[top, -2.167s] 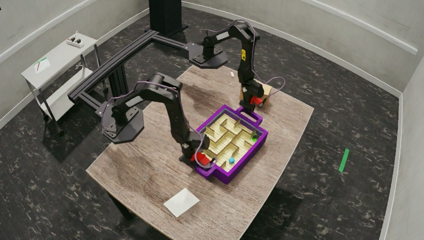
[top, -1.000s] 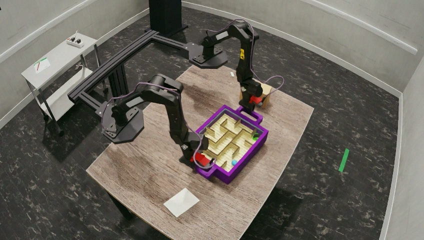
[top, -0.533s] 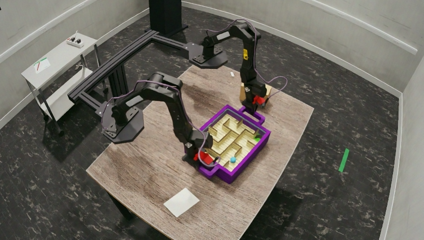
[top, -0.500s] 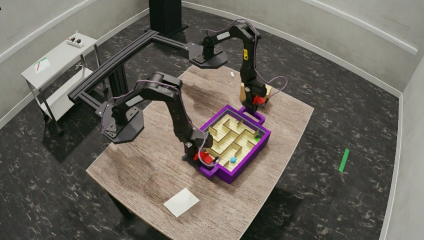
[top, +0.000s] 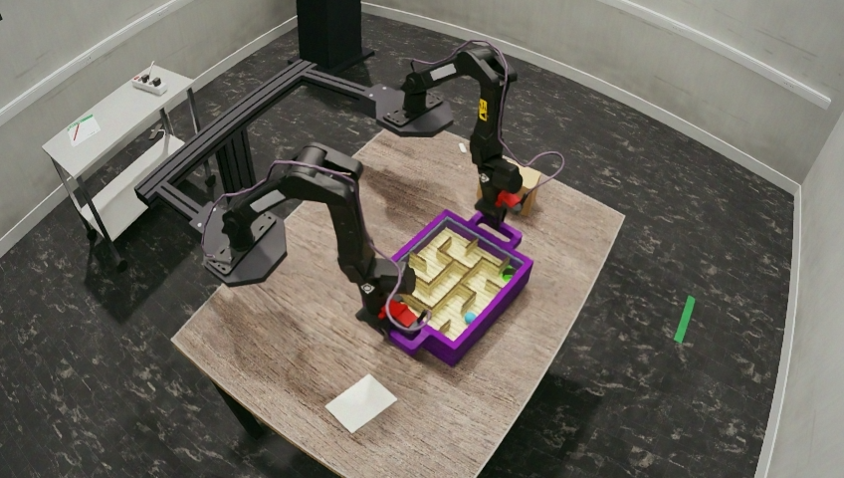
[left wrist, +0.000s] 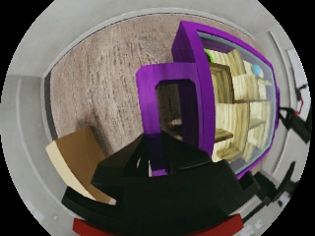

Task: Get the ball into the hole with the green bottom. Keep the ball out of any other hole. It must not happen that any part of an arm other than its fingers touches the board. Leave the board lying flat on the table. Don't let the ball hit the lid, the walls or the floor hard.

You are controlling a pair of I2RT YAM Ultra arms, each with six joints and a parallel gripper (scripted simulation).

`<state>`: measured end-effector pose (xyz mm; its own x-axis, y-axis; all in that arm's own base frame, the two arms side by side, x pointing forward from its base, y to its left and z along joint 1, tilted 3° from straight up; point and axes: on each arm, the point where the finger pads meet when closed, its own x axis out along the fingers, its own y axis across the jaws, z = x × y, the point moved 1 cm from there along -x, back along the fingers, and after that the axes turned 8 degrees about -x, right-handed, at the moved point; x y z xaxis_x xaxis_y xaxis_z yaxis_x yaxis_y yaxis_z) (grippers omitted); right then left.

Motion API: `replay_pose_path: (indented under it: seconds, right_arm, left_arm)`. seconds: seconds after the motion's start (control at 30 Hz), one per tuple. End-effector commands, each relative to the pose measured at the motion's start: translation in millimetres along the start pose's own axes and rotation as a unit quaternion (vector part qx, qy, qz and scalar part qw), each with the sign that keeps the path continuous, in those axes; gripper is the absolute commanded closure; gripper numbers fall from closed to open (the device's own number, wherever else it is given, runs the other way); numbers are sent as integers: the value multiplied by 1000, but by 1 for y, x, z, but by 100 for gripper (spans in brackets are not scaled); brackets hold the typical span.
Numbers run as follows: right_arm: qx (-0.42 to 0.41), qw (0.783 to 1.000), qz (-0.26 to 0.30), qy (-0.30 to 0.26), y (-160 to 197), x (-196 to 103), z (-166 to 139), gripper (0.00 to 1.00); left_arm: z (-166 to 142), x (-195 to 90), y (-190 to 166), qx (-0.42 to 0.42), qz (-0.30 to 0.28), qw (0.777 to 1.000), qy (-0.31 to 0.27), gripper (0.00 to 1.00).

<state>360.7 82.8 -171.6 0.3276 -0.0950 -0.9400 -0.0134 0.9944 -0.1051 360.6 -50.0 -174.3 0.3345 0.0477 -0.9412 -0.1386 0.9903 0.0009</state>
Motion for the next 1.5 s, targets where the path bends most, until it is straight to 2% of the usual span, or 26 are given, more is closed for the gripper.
replay_pose_path:
  seconds: [0.0,0.1,0.17,0.2,0.23,0.27,0.33,0.37,0.4,0.43,0.5,0.53,0.57,0.63,0.7,0.8,0.9,0.97,1.03,1.07,1.1,1.13,1.17,1.2,1.27,1.47]
  right_arm:
    - [14,996,28,-78,6,-3,56,100]
    - [20,996,19,-87,2,-11,66,100]
    - [16,998,11,-60,-2,5,44,100]
    - [19,997,12,-69,-2,-4,55,100]
    - [12,999,-1,-41,3,-10,44,100]
    - [11,997,11,-74,6,-13,61,100]
    - [11,997,11,-74,6,-13,61,100]
    - [19,998,3,-66,3,-12,57,100]
    - [14,998,26,-48,4,-11,54,100]
    - [13,998,-6,-53,3,-16,54,100]
    - [14,997,-8,-69,5,-18,60,100]
    - [12,997,0,-74,8,-18,65,100]
    - [12,999,-18,-50,4,-20,55,100]
    - [10,998,-27,-54,3,-24,54,100]
    - [10,996,-15,-82,7,-26,68,100]
    - [9,998,-22,-53,-1,-25,59,100]
    - [14,997,-13,-72,1,-24,67,100]
    - [15,997,21,-72,8,-22,69,100]
    - [17,996,27,-84,7,-18,73,100]
    - [11,999,21,-47,3,3,38,100]
    - [14,998,28,-49,3,0,38,100]
    - [18,997,37,-62,6,-1,55,100]
    - [18,997,39,-62,6,0,54,100]
    - [19,999,23,-41,-2,-1,29,100]
    - [20,997,21,-67,5,-8,47,100]
    - [18,998,16,-63,3,-9,41,100]
  left_arm:
    - [48,-23,-5,9,22,998,-60,100]
    - [54,-24,-2,4,17,998,-66,100]
    - [58,-24,-1,2,17,997,-69,100]
    - [58,-24,-2,2,14,998,-68,100]
    - [51,-20,-5,5,-4,999,-45,100]
    - [64,-24,-3,-1,5,997,-74,100]
    - [64,-24,-3,-1,5,997,-74,100]
    - [61,-20,-4,0,0,998,-70,100]
    - [53,-24,-2,5,19,999,-40,100]
    - [65,-21,-8,-1,-17,997,-71,100]
    - [46,0,-3,1,-12,999,-53,100]
    - [57,-10,-3,-2,-8,998,-65,100]
    - [46,-3,-4,0,-23,999,-48,100]
    - [48,1,-4,-3,-32,998,-57,100]
    - [44,-6,1,-5,-20,998,-61,100]
    - [57,-10,-3,-8,-26,998,-63,100]
    - [61,-13,-11,2,-22,997,-72,100]
    - [49,-18,-4,2,9,999,-40,100]
    - [51,-20,-5,5,17,998,-55,100]
    - [57,-24,-7,6,20,998,-66,100]
    - [52,-25,-6,8,24,998,-54,100]
    - [49,-27,-6,11,30,998,-45,100]
    - [47,-28,-5,12,34,998,-43,100]
    - [54,-28,-9,10,23,998,-60,100]
    - [40,-26,-1,9,23,998,-54,100]
    - [48,-28,-1,3,18,998,-64,100]
